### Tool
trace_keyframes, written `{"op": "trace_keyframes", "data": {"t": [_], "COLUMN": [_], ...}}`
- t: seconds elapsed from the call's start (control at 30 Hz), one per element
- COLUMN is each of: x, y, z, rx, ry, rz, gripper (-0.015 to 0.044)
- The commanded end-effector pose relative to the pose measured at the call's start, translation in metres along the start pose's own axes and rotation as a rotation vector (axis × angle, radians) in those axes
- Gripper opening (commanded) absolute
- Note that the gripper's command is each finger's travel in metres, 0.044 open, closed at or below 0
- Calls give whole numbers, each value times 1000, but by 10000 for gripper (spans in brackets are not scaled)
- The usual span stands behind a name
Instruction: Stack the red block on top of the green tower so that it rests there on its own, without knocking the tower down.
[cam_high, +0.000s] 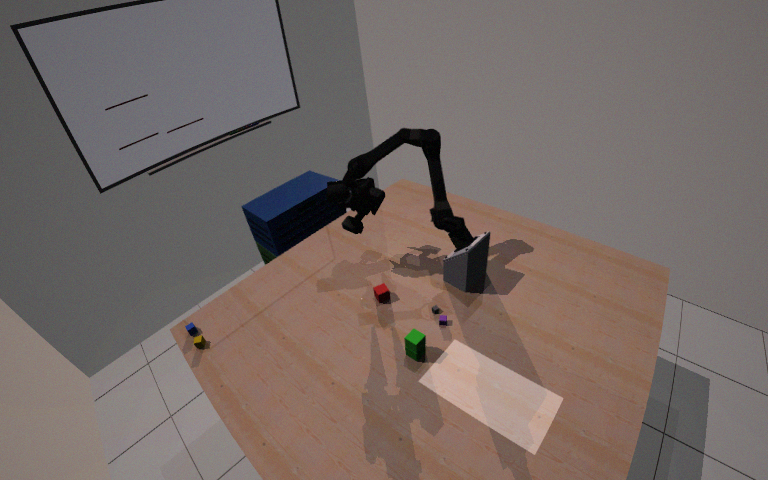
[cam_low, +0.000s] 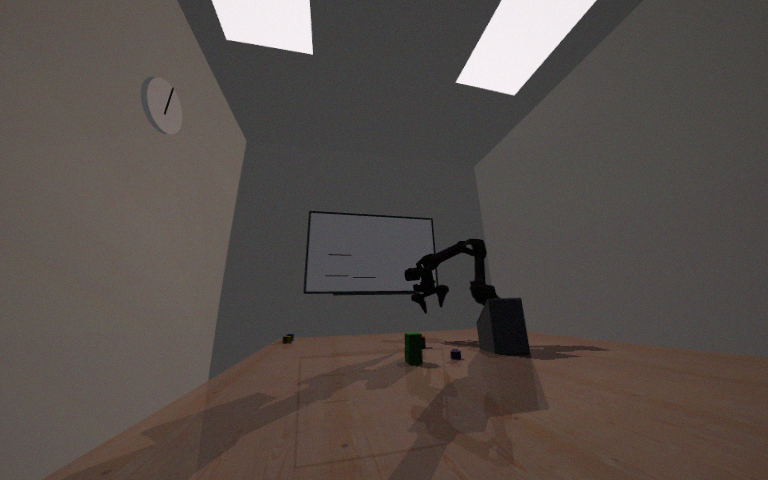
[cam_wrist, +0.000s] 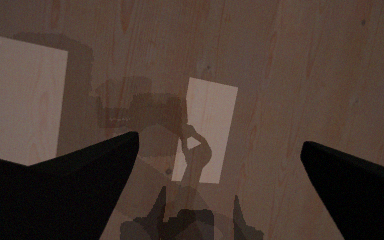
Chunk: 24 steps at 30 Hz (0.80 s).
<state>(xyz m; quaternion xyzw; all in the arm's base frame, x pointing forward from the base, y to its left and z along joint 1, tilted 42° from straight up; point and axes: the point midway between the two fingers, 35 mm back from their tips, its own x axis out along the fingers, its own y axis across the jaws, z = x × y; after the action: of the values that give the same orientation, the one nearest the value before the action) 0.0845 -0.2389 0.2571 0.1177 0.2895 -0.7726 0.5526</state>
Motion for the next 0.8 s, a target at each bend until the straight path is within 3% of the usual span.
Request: {"op": "trace_keyframes", "data": {"t": [0.0, 0.47, 0.77], "x": [-5, -46, -65], "y": [39, 142, 168], "z": [-19, -111, -154], "rx": [-180, -781, -998], "ry": [26, 68, 68], "rz": [85, 326, 387], "gripper": [440, 440, 440]}}
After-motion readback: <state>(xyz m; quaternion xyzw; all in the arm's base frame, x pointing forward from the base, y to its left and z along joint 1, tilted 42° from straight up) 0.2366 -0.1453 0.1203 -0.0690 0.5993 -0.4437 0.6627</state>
